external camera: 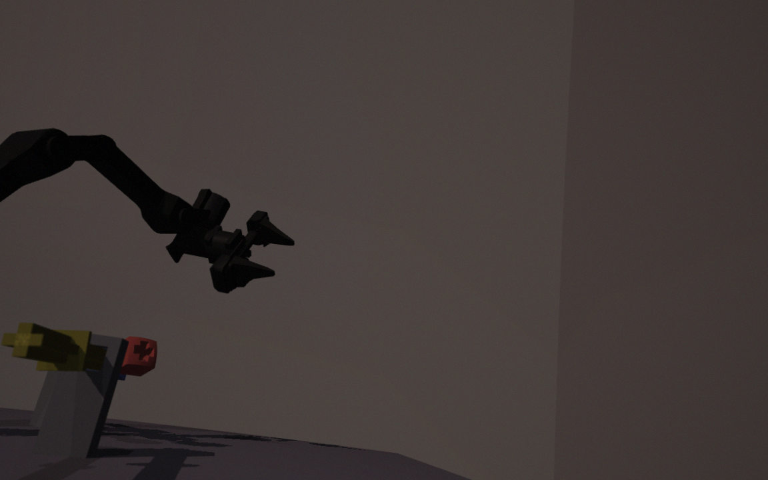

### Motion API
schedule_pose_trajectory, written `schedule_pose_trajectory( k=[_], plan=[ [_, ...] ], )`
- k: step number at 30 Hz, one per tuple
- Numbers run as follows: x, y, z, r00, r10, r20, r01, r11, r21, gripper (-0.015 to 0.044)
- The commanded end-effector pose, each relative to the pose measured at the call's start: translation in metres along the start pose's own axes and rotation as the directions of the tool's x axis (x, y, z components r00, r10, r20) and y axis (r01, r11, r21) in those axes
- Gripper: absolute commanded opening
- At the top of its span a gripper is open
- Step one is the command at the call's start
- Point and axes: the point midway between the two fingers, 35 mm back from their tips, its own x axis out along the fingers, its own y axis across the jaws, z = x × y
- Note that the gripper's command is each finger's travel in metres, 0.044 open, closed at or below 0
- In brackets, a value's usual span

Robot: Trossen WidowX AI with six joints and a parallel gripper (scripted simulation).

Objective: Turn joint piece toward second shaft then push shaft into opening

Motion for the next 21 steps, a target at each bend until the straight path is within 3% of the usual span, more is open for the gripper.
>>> schedule_pose_trajectory(
  k=[1,21],
  plan=[
    [0.008,0.014,-0.002,0.999,0.037,0.031,-0.039,0.998,0.057,0.044],
    [0.026,0.109,-0.028,0.933,0.346,0.1,-0.359,0.879,0.314,0.044]
  ],
)
